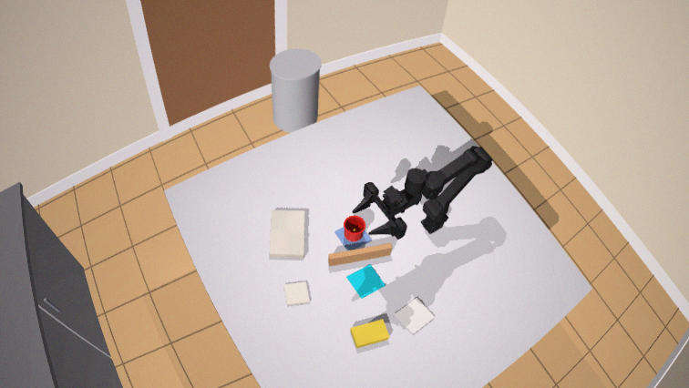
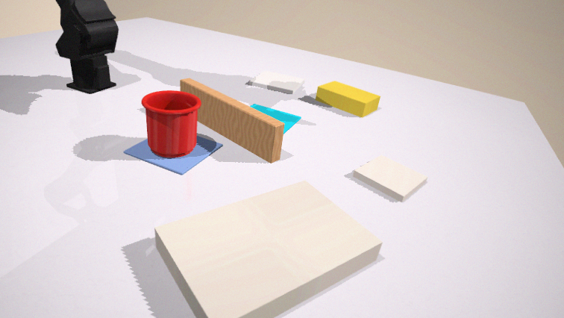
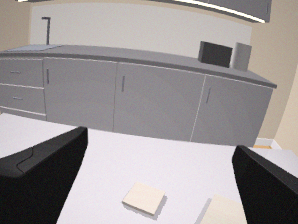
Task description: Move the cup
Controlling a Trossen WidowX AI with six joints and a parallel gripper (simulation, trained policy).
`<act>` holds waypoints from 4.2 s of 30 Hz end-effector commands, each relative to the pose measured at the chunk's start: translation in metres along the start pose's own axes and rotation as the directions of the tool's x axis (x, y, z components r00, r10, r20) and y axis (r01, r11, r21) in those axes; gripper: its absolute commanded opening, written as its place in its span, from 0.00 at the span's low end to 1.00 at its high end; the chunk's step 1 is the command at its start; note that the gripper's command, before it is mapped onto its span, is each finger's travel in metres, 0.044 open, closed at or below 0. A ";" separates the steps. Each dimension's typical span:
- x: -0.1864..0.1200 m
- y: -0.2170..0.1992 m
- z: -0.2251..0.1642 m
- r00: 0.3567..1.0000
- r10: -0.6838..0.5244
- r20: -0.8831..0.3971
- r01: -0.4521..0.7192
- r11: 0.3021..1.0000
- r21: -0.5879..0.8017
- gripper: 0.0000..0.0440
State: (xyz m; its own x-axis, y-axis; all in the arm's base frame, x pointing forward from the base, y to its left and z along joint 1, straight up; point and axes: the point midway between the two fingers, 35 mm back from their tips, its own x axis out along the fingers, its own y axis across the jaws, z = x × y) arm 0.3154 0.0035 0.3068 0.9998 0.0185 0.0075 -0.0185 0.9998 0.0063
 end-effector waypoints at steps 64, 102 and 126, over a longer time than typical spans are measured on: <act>-0.003 0.013 -0.076 0.611 -0.026 -0.791 0.095 0.995 0.040 0.24; -0.031 -0.030 -0.130 0.106 -0.102 -0.989 -0.014 0.994 -0.104 0.25; -0.041 -0.072 -0.196 -0.041 -0.111 -0.993 -0.125 0.987 -0.105 0.37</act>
State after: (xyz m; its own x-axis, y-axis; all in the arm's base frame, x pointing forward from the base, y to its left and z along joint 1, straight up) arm 0.2794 -0.0634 0.1203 -0.0148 -0.1019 -0.9947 -0.1224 0.9875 -0.0994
